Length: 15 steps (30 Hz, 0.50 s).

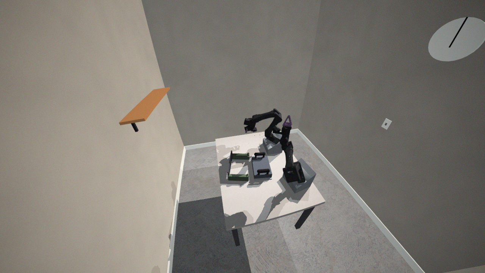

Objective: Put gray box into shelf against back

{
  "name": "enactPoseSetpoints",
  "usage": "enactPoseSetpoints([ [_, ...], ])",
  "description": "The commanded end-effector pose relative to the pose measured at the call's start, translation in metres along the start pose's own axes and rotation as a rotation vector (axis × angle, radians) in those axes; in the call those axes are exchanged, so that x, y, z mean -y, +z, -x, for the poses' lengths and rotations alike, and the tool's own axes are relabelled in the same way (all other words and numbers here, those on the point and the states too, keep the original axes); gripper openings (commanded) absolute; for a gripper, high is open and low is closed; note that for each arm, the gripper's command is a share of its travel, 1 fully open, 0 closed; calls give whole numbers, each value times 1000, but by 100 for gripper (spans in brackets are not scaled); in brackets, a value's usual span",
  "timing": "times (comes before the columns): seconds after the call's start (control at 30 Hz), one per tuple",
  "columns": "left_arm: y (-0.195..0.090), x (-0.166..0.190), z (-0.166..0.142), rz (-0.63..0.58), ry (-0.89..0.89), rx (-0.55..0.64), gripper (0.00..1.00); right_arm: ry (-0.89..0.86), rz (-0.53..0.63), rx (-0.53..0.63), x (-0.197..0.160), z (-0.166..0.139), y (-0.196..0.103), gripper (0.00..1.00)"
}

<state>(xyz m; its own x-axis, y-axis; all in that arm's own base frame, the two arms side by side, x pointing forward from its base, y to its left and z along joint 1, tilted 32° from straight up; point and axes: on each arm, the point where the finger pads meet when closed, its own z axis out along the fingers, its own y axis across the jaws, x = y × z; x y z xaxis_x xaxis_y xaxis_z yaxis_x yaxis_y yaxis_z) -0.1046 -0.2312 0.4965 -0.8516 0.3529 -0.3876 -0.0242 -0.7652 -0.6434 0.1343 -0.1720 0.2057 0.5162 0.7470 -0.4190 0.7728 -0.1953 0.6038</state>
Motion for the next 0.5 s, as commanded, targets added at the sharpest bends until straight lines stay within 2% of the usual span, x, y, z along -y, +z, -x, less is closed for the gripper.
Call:
enactPoseSetpoints([
  [0.0, 7, -33, 32, 158, 61, 118, 100, -44, -23, -12, -5, -7, -2, 100],
  [0.3, -29, -106, 98, 511, 189, 330, 100, -221, -16, -122, -21, -49, 0, 100],
  [0.37, -29, -106, 98, 511, 189, 330, 100, -221, -16, -122, -21, -49, 0, 100],
  [0.47, -50, -126, 119, 635, 231, 395, 100, -280, -8, -156, -25, -63, -1, 100],
])
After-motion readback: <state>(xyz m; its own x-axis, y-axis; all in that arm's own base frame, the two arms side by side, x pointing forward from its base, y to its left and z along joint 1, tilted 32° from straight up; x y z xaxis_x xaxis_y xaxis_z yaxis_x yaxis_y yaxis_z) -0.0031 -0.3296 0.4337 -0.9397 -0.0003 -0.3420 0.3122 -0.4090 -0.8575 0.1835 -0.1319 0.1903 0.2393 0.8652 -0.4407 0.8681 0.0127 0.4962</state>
